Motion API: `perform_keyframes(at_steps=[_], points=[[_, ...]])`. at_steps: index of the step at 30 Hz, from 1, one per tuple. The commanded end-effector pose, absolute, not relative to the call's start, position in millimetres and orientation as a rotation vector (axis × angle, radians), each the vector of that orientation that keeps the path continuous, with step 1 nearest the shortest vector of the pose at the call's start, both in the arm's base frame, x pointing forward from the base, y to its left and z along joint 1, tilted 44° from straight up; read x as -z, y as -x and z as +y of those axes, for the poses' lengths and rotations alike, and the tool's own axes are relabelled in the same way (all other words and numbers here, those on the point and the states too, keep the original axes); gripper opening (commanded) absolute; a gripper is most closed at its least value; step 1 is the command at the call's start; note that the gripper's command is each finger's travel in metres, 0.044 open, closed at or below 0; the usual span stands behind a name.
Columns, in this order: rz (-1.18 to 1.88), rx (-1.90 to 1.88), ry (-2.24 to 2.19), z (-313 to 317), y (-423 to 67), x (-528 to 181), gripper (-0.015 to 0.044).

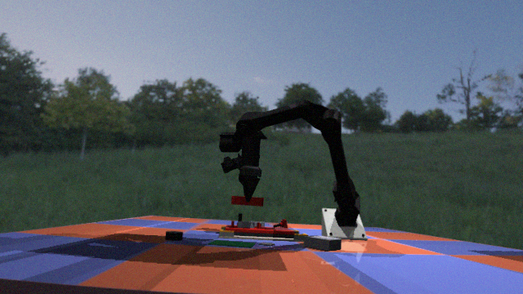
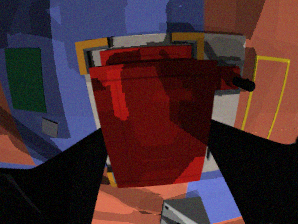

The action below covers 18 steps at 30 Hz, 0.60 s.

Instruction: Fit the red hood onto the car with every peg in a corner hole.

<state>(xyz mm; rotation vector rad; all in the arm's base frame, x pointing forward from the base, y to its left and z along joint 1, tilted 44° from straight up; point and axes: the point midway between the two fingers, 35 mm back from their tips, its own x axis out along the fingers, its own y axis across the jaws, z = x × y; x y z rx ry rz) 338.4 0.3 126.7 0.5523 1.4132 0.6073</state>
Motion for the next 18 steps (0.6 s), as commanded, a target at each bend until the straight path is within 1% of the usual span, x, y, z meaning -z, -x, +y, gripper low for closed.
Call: perform_keyframes(at_steps=[1, 8, 18], points=[[1.415, -0.61, -0.557, 9.2, -338.7, -117.9, 0.0], [1.414, -0.611, -0.558, 30.6, -340.4, -96.5, 0.0], [1.414, -0.611, -0.558, 30.9, -340.5, -94.9, 0.0]])
